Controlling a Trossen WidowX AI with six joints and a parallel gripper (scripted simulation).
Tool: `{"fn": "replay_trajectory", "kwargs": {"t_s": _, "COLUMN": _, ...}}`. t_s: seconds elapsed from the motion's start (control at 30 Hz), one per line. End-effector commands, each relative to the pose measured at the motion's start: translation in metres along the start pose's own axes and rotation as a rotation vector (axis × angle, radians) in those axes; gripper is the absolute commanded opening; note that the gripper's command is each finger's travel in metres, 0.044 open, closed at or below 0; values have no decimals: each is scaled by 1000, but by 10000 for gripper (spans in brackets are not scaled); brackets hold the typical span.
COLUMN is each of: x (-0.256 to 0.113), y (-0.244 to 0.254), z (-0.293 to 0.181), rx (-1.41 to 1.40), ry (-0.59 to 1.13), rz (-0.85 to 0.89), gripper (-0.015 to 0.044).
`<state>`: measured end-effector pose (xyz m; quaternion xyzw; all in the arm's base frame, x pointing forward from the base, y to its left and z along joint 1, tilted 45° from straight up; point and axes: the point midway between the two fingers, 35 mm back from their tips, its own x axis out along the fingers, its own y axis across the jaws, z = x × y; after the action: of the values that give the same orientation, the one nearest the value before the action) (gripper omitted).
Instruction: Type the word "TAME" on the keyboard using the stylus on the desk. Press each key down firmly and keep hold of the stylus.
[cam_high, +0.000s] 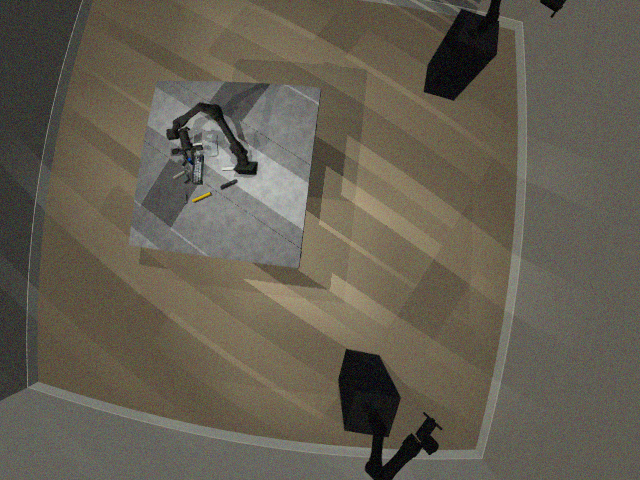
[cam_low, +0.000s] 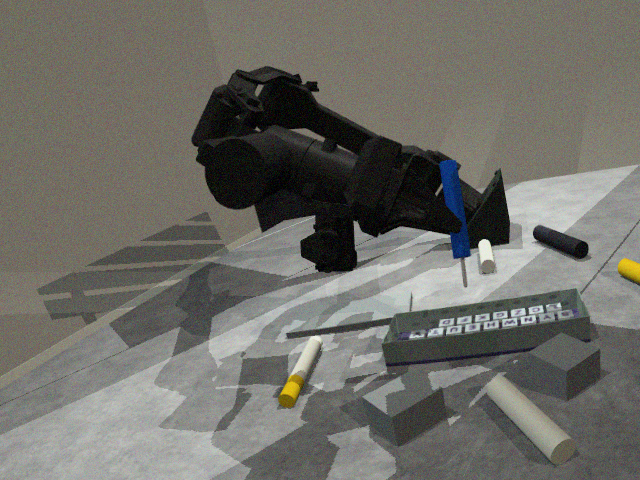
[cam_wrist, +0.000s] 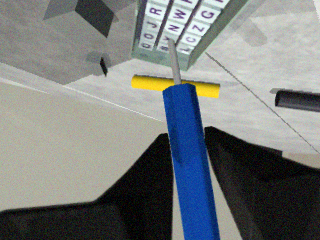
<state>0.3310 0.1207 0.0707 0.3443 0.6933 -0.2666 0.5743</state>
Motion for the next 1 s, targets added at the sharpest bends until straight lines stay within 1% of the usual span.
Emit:
{"fn": "replay_trajectory", "kwargs": {"t_s": 0.0, "x": -15, "y": 1, "z": 7, "rx": 162, "ry": 19, "rz": 27, "gripper": 0}}
{"fn": "replay_trajectory", "kwargs": {"t_s": 0.23, "x": -35, "y": 0, "z": 19, "rx": 425, "ry": 51, "rz": 56, "gripper": 0}}
{"fn": "replay_trajectory", "kwargs": {"t_s": 0.47, "x": -34, "y": -1, "z": 22, "rx": 432, "ry": 51, "rz": 56, "gripper": 0}}
{"fn": "replay_trajectory", "kwargs": {"t_s": 0.7, "x": -18, "y": -14, "z": 44, "rx": 432, "ry": 50, "rz": 56, "gripper": 0}}
{"fn": "replay_trajectory", "kwargs": {"t_s": 0.97, "x": -17, "y": -14, "z": 45, "rx": 432, "ry": 50, "rz": 56, "gripper": 0}}
